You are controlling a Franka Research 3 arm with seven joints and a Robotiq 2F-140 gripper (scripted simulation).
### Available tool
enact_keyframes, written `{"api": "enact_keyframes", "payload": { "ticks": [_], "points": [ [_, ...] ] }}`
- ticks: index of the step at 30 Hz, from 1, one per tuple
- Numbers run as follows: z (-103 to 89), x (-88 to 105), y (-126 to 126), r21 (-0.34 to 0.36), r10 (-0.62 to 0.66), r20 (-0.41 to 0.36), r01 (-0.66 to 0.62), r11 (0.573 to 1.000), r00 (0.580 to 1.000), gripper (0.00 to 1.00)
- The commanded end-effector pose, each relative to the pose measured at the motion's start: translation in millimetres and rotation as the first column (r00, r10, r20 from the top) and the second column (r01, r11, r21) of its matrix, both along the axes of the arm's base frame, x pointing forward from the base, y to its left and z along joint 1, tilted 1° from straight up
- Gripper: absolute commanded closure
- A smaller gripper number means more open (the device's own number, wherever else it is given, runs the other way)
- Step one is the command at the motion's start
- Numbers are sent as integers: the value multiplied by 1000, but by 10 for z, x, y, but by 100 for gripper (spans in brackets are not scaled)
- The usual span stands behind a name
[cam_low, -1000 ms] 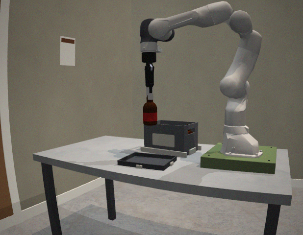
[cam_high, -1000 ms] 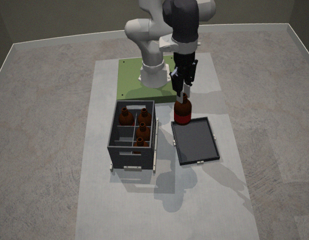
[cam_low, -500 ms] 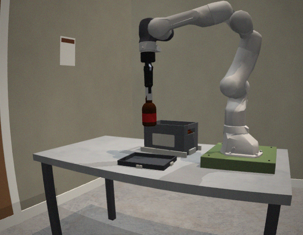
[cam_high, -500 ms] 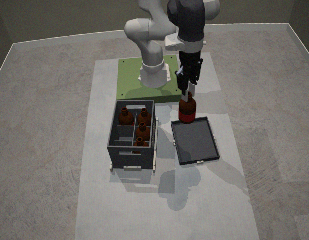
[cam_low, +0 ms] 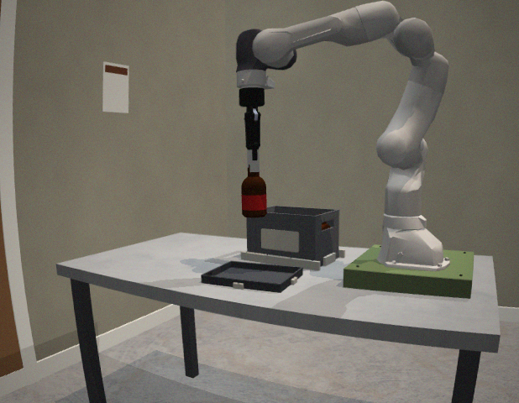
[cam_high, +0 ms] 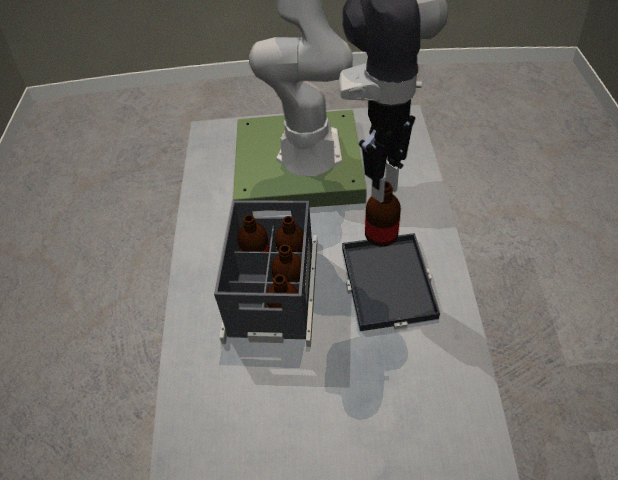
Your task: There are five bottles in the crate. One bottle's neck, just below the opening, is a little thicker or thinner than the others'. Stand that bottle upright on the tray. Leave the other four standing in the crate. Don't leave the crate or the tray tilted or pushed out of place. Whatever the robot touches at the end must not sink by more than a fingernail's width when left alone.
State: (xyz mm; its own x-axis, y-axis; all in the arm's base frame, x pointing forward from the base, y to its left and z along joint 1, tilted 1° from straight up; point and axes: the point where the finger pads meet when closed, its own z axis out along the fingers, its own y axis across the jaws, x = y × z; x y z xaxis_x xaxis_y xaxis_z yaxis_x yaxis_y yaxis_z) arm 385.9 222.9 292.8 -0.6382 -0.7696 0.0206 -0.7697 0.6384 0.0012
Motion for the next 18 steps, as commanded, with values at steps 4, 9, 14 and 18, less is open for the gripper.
{"api": "enact_keyframes", "payload": {
  "ticks": [4, 9, 14, 18],
  "points": [
    [27, -30, 92, 4, -16, 4, 16, 1000, 1000, 90],
    [27, -44, 125, 4, -16, 4, 16, 1000, 1000, 90],
    [27, -57, 153, 4, -16, 4, 16, 1000, 1000, 90],
    [26, -68, 178, 4, -16, 4, 16, 1000, 1000, 90]
  ]
}}
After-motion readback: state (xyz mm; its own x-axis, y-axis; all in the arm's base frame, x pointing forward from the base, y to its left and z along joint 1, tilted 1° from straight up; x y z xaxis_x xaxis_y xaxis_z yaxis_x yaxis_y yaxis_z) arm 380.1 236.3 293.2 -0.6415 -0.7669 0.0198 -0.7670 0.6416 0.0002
